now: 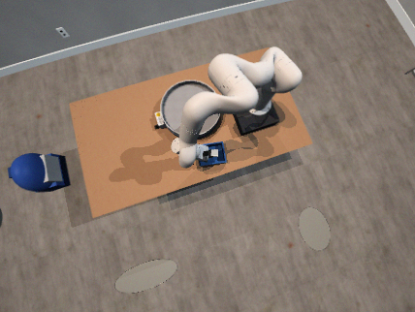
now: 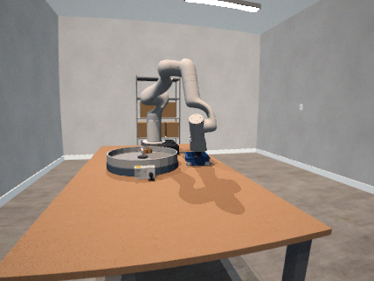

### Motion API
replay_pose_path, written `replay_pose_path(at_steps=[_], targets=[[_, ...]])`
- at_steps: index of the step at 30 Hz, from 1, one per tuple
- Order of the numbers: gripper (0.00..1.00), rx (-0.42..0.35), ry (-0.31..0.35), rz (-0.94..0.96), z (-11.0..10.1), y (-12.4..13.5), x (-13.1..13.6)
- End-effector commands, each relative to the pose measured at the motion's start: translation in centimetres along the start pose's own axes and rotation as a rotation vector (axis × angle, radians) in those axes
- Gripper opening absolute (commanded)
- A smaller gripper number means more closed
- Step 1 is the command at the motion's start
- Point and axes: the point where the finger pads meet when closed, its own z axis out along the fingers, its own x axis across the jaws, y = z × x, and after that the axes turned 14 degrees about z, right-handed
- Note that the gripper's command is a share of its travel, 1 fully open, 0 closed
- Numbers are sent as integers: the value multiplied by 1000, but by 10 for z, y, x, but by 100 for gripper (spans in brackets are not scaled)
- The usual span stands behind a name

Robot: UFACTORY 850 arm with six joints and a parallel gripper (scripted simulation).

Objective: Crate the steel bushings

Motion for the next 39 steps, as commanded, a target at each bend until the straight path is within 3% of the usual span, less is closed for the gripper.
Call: replay_pose_path(at_steps=[1,39], targets=[[0,-1,1,-1,-1,0,1],[0,-1,1,-1,4,4,2]])
